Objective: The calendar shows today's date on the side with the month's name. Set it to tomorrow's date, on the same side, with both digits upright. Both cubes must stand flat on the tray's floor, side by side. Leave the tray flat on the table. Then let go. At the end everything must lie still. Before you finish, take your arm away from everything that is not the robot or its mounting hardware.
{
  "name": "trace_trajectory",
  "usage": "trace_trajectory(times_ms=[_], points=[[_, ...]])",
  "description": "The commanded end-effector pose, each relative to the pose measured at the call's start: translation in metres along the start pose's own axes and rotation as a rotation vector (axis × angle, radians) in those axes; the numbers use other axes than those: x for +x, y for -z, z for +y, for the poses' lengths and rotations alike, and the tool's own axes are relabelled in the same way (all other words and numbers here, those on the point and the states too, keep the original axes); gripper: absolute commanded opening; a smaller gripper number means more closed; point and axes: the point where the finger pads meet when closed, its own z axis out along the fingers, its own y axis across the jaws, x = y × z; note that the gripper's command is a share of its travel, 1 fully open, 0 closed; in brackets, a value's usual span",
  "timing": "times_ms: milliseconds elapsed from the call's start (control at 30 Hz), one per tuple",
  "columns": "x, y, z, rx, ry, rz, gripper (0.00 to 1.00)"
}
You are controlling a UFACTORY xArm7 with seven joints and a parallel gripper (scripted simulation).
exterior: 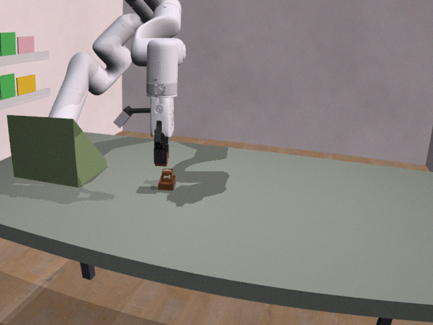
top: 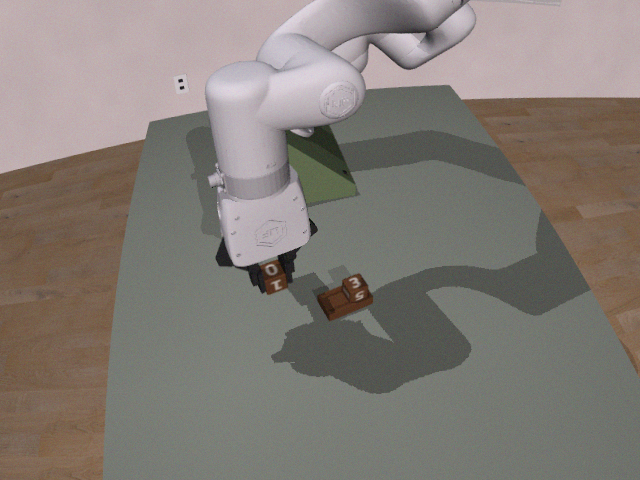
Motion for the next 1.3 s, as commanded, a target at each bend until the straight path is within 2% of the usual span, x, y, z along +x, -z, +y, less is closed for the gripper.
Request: trace_trajectory(times_ms=[0, 433, 600, 900, 967, 1267], points=[[-0.001, 0.002, -0.001, 0.004, 0.007, -0.004, 0.27], [-0.001, 0.002, -0.001, 0.004, 0.007, -0.004, 0.27], [-0.001, -0.005, -0.001, 0.004, 0.007, -0.004, 0.27], [-0.001, -0.041, -0.001, 0.004, 0.007, -0.004, 0.27], [-0.001, -0.041, -0.001, 0.004, 0.007, -0.004, 0.27], [-0.001, -0.081, -0.002, 0.004, 0.007, -0.004, 0.27]])
